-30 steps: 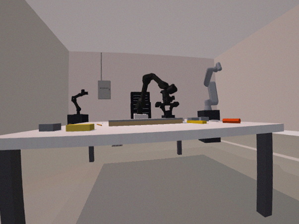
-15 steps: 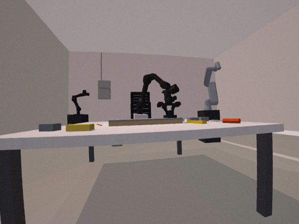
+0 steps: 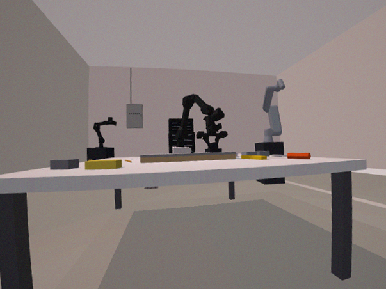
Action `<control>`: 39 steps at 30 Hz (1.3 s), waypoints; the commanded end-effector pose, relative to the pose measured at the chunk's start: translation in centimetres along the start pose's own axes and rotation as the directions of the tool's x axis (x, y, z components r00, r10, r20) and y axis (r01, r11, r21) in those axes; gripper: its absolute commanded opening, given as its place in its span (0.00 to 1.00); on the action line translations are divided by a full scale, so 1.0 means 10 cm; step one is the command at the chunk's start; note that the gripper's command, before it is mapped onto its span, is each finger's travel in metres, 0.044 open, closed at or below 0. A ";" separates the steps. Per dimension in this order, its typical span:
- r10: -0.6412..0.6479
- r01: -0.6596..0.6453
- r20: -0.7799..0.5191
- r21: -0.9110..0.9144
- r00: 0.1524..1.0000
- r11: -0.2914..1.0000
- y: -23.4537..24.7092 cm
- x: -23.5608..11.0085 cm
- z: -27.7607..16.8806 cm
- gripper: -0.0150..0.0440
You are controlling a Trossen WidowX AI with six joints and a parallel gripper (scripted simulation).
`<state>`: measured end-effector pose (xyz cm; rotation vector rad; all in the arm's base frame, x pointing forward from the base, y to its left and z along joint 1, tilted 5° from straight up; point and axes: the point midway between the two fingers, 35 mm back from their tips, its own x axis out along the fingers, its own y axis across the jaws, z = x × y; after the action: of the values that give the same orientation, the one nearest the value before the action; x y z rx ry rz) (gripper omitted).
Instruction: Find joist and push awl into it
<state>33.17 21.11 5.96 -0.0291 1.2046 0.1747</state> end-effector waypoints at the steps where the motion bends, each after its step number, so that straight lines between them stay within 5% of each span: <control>1: -0.002 0.002 -0.003 -0.001 1.000 1.000 -0.16 0.01 -0.02 0.25; 39: -0.013 0.013 -0.003 -0.005 1.000 1.000 -1.55 0.00 -0.01 0.25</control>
<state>35.32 6.94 4.98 -0.0409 1.2048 0.1671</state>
